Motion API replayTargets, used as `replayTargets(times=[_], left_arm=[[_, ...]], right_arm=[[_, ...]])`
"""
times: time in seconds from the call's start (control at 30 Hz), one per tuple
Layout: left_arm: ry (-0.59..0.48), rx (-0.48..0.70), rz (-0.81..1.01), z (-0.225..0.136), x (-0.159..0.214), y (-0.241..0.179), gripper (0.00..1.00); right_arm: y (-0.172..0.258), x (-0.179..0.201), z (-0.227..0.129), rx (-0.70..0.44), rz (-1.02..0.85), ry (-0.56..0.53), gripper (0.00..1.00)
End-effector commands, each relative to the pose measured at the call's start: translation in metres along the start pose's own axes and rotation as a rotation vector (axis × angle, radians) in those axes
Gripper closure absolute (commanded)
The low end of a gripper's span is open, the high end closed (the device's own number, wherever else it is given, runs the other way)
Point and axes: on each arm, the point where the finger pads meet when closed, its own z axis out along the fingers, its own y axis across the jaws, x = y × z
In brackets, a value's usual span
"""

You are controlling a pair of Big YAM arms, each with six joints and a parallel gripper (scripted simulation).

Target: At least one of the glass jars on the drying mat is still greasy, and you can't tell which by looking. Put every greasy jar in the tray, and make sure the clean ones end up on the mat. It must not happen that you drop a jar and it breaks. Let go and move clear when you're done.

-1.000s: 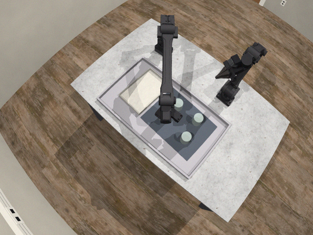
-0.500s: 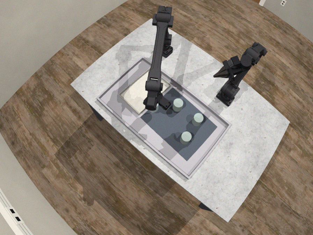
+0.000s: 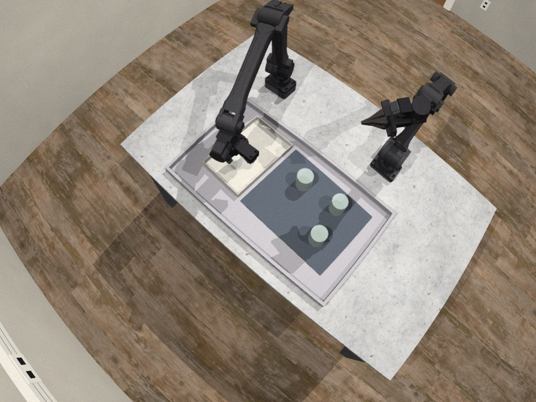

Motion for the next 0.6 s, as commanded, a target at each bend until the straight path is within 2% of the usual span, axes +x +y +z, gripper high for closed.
replayTargets(times=[0.0,0.57], left_arm=[[-0.075,0.041,0.023,-0.010,-0.023,-0.015,1.00],[-0.088,0.091,0.031,-0.011,-0.026,-0.024,1.00]], right_arm=[[-0.002,0.030,-0.007,0.030,-0.013,-0.025,0.41],[-0.001,0.051,-0.008,0.031,0.001,-0.023,0.41]])
